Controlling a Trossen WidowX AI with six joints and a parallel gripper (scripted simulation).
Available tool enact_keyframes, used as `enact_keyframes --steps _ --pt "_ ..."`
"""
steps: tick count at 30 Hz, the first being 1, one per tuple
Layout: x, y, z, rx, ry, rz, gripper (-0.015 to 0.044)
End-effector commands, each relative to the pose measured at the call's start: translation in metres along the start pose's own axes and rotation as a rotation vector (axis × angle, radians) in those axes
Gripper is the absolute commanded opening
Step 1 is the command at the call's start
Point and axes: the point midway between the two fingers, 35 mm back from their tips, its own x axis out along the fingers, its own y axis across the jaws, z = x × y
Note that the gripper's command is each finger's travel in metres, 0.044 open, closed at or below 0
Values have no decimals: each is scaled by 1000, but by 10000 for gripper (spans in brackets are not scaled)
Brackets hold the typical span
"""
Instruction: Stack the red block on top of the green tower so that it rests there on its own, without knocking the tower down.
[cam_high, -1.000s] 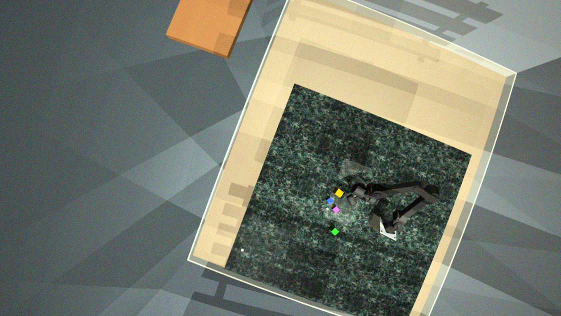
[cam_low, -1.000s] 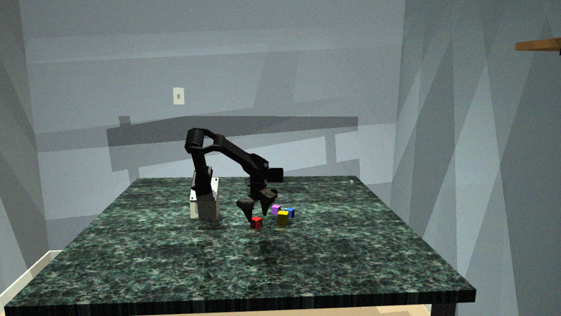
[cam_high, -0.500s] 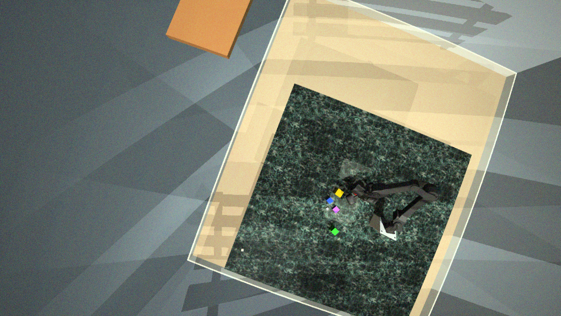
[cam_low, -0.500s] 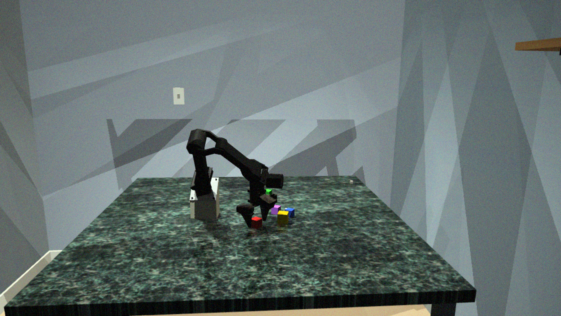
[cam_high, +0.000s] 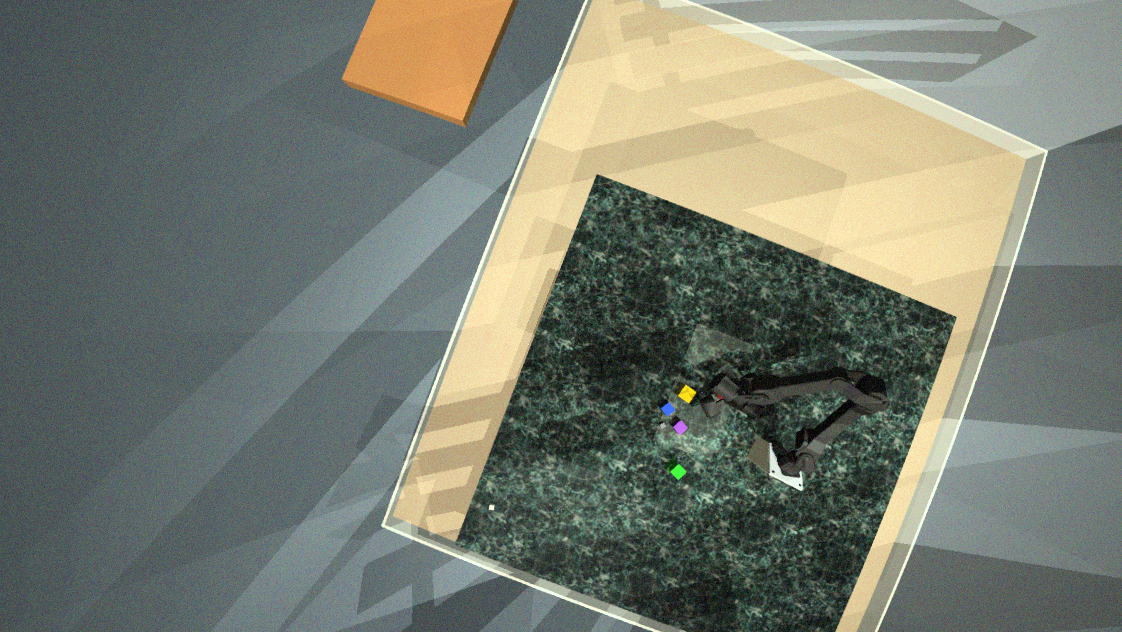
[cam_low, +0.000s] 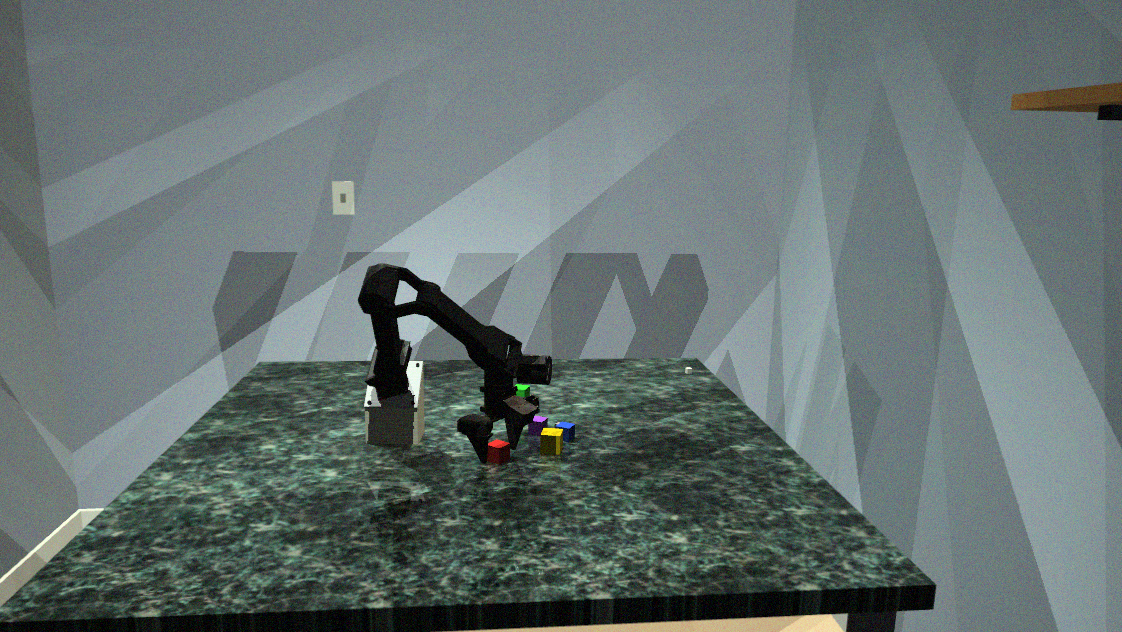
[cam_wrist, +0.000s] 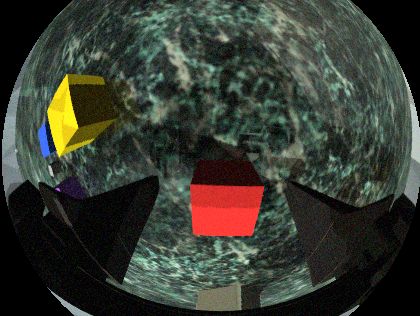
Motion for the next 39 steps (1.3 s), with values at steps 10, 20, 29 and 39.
enact_keyframes --steps 10,20,29,39 --pt "0 0 -2 0 0 0 177" --pt "-2 0 -2 0 1 0 32" --pt "-36 1 0 -6 5 3 0" --pt "-77 1 0 -7 7 5 0"
